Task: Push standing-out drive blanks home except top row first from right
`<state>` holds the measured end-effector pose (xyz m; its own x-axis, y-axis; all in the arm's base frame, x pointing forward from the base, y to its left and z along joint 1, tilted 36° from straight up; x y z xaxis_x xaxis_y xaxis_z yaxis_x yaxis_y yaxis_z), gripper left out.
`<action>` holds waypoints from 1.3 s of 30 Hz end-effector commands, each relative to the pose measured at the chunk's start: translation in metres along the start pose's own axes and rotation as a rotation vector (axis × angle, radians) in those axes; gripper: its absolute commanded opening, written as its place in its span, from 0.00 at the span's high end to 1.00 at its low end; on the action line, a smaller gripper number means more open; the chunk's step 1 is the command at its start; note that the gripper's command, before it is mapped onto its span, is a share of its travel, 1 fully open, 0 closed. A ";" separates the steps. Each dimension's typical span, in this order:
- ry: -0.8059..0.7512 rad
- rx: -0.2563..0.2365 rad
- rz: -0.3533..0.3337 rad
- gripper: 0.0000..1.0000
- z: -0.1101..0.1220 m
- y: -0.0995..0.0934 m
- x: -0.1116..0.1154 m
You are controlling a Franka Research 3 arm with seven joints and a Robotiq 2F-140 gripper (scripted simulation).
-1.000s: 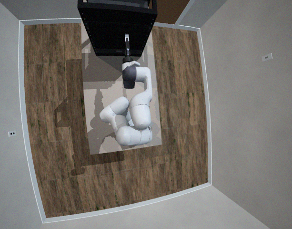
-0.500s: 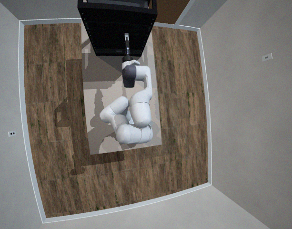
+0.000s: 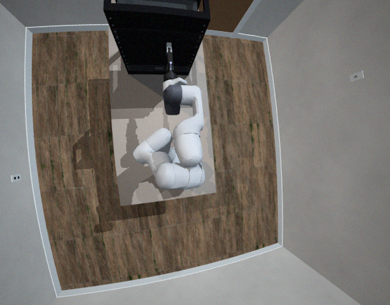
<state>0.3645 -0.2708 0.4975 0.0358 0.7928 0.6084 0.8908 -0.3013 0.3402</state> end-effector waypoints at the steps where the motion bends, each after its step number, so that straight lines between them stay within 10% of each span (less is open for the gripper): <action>1: 0.004 -0.010 0.005 1.00 -0.003 0.002 -0.002; 39: 0.004 -0.010 0.005 1.00 -0.009 0.015 -0.006</action>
<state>0.3753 -0.2758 0.5024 0.0311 0.7931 0.6082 0.8952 -0.2928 0.3361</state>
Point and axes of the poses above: the point where the finger pads meet when closed, its own y axis out along the fingers, its own z axis across the jaws, x = y × z, the point moved 8 cm from there along -y, back along the fingers, and after that the axes turned 10 degrees about y, right-handed, at the moved point
